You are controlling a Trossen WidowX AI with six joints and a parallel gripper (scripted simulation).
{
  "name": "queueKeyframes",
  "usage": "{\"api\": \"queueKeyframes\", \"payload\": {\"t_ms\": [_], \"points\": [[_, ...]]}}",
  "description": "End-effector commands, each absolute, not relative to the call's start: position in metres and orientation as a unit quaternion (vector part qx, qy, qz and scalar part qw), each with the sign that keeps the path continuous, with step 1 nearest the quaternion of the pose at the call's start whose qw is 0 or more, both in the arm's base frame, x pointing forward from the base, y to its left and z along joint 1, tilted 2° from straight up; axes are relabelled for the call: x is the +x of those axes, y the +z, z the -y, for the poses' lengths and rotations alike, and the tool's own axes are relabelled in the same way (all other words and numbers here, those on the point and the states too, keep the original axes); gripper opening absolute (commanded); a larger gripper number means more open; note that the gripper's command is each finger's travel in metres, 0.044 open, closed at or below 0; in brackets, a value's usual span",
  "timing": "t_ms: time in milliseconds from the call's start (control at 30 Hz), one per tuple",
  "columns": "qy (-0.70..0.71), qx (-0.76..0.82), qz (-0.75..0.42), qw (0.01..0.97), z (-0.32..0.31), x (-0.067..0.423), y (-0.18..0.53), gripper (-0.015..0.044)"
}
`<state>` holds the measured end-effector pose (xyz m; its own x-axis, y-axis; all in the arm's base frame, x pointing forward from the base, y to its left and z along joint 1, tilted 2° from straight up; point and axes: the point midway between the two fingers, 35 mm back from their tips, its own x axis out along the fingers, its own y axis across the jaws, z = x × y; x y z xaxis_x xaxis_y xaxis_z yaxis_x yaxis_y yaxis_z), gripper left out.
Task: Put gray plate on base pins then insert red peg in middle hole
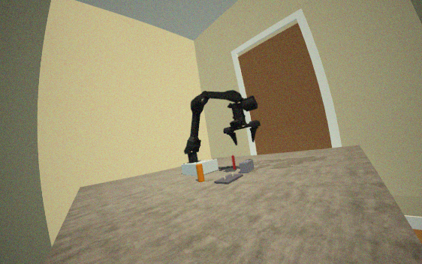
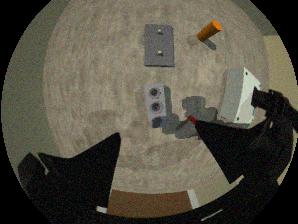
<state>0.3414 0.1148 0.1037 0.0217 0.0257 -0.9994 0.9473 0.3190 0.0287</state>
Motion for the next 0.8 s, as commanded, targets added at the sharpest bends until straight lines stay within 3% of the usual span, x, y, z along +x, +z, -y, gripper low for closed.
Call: {"api": "queueKeyframes", "payload": {"t_ms": [0, 767], "points": [[-0.409, 0.414, -0.579, 0.571, -0.112, 0.336, 0.058, 0.0440], [-0.409, 0.414, -0.579, 0.571, -0.113, 0.339, 0.015, 0.0440]]}}
